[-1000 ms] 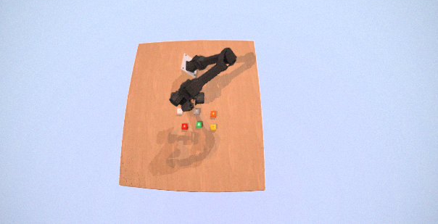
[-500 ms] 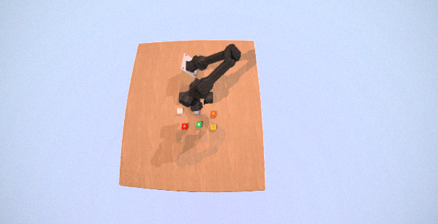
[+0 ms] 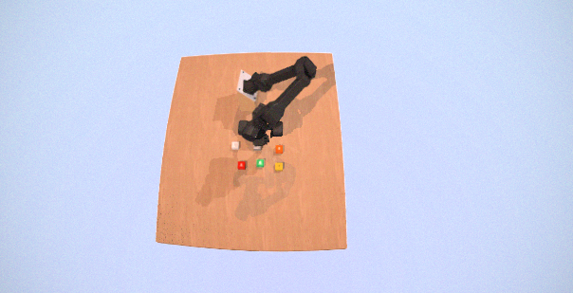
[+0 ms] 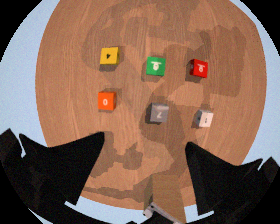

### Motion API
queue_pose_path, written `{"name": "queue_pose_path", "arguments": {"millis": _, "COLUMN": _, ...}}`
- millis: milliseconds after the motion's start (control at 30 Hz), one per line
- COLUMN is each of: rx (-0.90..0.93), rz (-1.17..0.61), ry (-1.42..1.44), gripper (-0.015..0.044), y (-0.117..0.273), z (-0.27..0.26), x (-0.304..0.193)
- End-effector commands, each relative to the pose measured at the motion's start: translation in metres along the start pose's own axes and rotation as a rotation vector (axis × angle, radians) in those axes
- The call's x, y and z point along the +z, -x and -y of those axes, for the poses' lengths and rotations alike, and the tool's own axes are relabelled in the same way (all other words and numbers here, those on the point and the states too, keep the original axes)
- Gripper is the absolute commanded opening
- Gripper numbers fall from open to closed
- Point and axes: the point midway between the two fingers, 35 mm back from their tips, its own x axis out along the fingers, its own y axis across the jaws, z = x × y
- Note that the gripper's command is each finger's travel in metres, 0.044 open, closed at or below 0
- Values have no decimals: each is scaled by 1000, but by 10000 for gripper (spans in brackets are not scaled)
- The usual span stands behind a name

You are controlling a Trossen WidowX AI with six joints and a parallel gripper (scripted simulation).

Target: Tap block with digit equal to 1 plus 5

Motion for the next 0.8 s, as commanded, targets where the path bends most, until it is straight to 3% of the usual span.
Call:
{"name": "queue_pose_path", "arguments": {"millis": 0, "rx": 8, "rz": 11, "ry": 23, "gripper": 400, "y": 2, "z": -59, "x": 4}}
{"name": "queue_pose_path", "arguments": {"millis": 100, "rx": 16, "rz": 10, "ry": 24, "gripper": 400, "y": 3, "z": -84, "x": 1}}
{"name": "queue_pose_path", "arguments": {"millis": 767, "rx": 16, "rz": 10, "ry": 24, "gripper": 400, "y": 3, "z": -84, "x": 1}}
